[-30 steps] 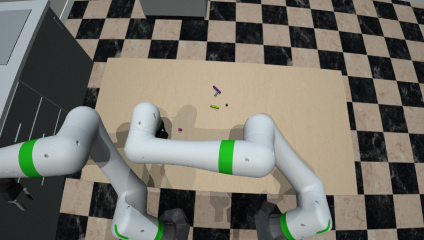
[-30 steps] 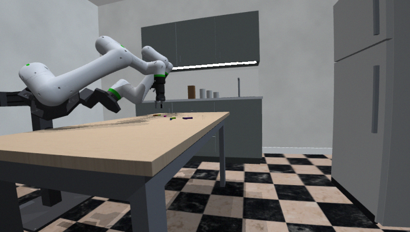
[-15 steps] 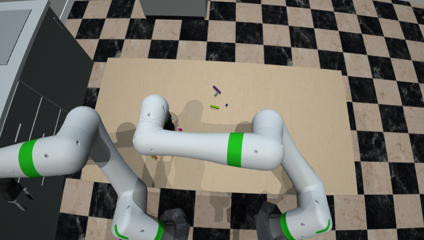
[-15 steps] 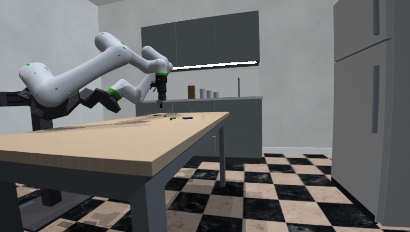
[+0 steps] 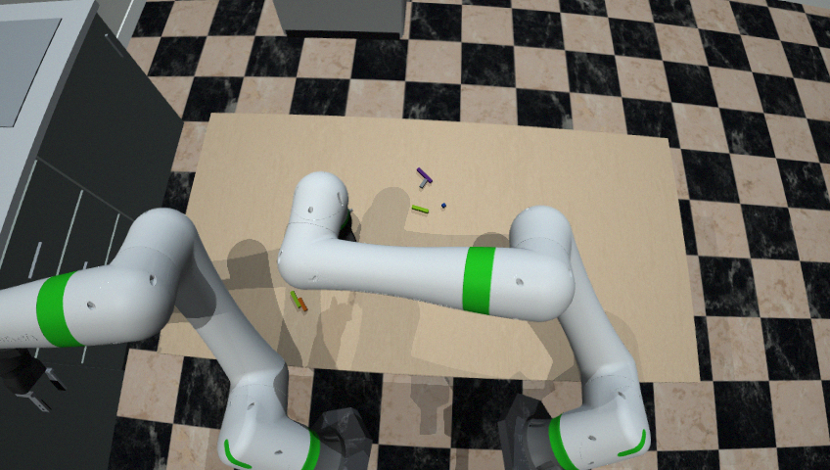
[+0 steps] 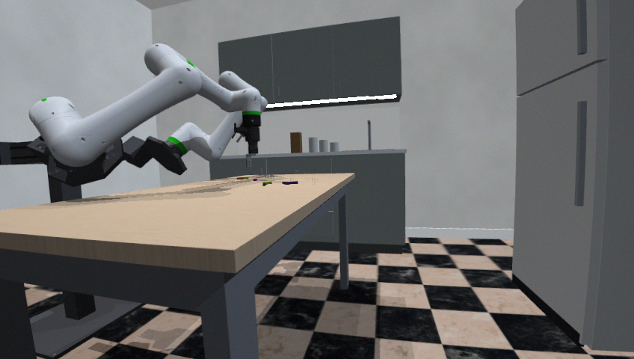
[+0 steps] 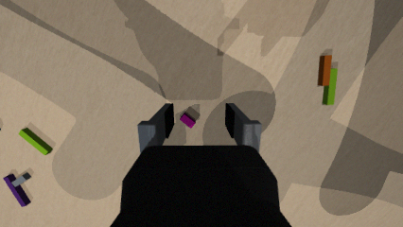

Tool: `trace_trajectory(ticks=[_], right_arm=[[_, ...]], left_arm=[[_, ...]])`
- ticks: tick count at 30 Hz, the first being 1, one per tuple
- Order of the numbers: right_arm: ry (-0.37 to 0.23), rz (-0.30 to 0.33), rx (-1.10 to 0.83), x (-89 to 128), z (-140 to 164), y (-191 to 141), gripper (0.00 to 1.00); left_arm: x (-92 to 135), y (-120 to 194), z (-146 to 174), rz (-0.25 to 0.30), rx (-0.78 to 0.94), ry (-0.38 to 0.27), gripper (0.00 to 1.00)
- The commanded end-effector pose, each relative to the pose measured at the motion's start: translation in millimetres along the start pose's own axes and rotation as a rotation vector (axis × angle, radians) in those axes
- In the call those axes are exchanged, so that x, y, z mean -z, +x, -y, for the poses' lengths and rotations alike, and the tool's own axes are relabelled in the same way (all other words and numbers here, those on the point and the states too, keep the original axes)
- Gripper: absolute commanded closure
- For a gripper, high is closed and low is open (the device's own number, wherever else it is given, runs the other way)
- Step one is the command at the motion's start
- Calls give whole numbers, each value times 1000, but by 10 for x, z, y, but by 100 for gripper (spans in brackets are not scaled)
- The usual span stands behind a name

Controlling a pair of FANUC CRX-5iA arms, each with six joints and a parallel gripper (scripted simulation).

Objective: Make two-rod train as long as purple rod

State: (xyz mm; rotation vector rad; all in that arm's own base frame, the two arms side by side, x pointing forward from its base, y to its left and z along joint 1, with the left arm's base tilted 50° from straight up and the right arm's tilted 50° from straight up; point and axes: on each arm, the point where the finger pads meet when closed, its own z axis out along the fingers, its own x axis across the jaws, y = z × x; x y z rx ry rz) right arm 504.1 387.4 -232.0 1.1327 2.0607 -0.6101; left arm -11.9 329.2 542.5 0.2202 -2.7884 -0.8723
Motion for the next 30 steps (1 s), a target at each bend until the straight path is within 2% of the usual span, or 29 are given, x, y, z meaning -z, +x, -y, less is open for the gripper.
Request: trace_trajectory(ticks=[1,2,16,18,19,30], right_arm=[[2,-6,103,19,-18,-109,0],[2,-6,197,21,-33,-220,0],[0,-7,639,26,-114,-732,0],[0,-7,639,26,-114,-732,0],[0,-7,733,25,-133,-838,0],[-1,-7,1078,17,-204,-1213,0]], left_arm=[[6,1,-2,0,0,-1,0],[6,1,-2,0,0,-1,0],[6,1,-2,0,0,-1,0],[6,1,-2,0,0,-1,0],[6,1,-2,0,0,-1,0],[6,1,-2,0,0,-1,0]])
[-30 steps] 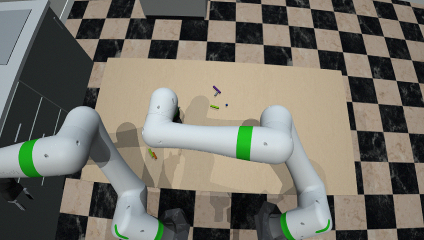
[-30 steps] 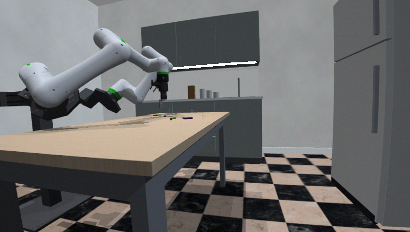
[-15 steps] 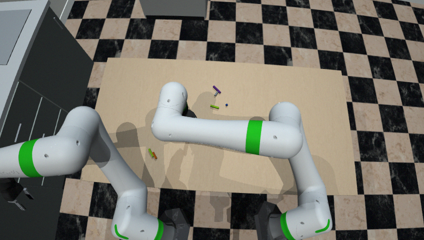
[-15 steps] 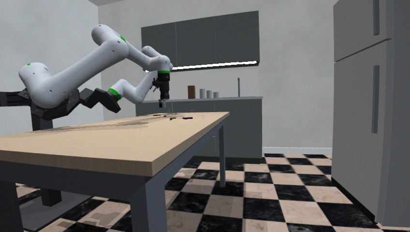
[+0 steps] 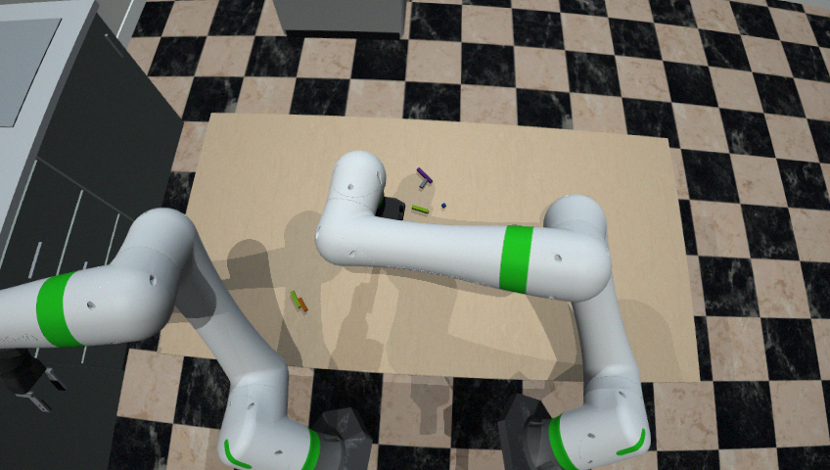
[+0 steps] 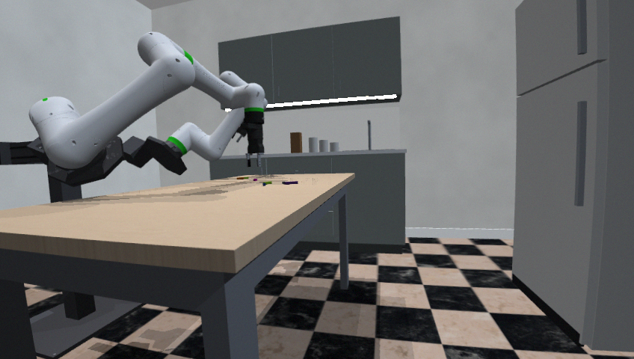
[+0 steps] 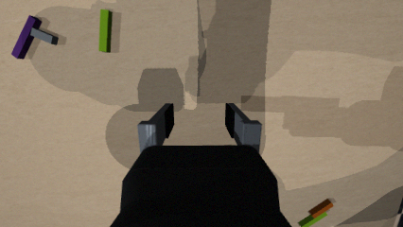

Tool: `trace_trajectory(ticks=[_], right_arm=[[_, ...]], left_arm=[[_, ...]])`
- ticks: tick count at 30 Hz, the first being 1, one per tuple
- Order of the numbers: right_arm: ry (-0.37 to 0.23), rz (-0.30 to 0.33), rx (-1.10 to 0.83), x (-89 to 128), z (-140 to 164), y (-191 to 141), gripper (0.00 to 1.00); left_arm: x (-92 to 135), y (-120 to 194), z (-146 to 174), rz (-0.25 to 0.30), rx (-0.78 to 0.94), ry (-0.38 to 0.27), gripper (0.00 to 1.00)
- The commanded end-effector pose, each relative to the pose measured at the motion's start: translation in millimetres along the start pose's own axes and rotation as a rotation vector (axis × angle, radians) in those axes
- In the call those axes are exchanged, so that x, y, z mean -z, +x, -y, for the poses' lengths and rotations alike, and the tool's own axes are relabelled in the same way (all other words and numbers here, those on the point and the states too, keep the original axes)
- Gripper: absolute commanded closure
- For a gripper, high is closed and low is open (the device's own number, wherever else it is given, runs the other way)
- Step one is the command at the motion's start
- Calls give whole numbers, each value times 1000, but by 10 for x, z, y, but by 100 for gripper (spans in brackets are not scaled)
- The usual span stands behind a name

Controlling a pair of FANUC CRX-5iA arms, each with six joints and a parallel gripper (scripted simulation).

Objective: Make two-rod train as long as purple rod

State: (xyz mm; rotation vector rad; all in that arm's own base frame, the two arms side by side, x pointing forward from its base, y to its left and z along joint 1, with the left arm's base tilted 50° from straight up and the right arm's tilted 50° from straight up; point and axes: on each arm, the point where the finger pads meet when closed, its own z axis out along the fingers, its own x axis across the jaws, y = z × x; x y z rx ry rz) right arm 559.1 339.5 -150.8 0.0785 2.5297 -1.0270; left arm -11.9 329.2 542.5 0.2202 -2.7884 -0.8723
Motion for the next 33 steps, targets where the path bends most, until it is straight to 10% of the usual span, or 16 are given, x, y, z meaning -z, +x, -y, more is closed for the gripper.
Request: trace_trajectory(ticks=[1,33], right_arm=[[-4,-5,167,9,116,-131,0],[-3,-4,1174,-54,776,-785,0]], left_arm=[[6,1,-2,0,0,-1,0],[6,1,-2,0,0,-1,0]])
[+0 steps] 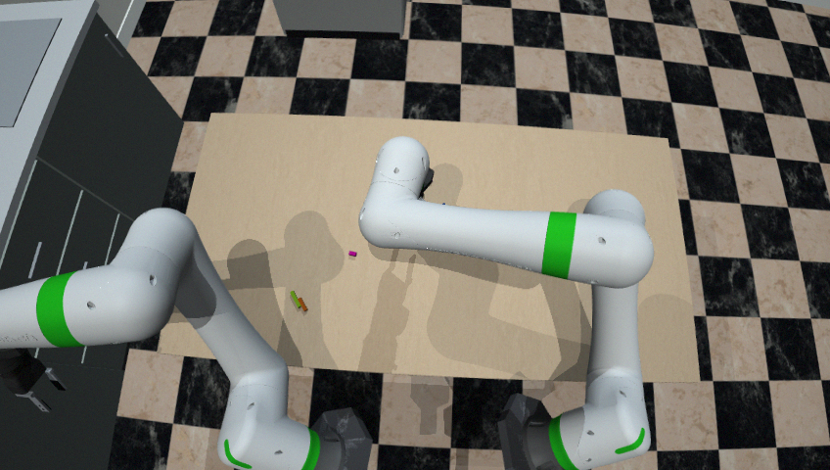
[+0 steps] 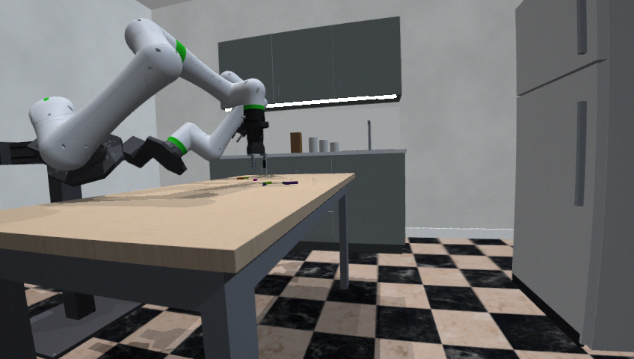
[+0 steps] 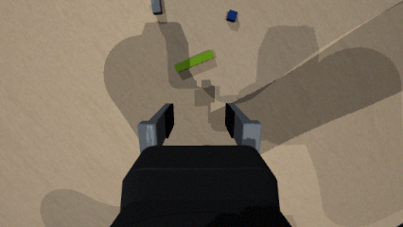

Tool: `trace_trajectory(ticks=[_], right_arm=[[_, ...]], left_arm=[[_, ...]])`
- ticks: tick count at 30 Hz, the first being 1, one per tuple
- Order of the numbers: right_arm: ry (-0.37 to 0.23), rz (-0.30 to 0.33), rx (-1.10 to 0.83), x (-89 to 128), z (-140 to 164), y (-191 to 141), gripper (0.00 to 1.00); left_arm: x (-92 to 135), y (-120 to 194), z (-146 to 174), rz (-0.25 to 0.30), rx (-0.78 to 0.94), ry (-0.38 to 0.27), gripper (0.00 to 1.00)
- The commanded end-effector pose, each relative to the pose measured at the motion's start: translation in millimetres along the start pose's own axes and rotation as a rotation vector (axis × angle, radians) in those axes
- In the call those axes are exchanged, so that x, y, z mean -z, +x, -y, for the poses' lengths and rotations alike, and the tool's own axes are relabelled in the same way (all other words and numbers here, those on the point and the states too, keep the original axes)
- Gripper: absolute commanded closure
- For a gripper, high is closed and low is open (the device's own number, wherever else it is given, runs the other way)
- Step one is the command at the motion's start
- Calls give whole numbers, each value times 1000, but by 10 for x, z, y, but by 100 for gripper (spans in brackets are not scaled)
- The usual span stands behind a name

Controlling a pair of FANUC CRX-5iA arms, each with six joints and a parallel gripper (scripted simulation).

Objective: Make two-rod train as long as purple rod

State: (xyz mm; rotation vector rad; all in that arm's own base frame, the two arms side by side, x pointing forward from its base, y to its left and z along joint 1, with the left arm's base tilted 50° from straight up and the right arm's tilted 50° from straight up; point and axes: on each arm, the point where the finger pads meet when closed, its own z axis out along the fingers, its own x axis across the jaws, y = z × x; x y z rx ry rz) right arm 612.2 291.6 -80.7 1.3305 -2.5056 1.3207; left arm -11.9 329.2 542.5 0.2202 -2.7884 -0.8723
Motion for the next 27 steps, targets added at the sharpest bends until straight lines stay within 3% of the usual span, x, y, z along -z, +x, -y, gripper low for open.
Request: trace_trajectory(ticks=[1,15,27], right_arm=[[-7,0,167,-1,124,35,0],[-6,0,572,-42,385,164,0],[-6,0,631,-48,419,186,0]], left_arm=[[6,1,-2,0,0,-1,0],[6,1,-2,0,0,-1,0],[6,1,-2,0,0,-1,0]])
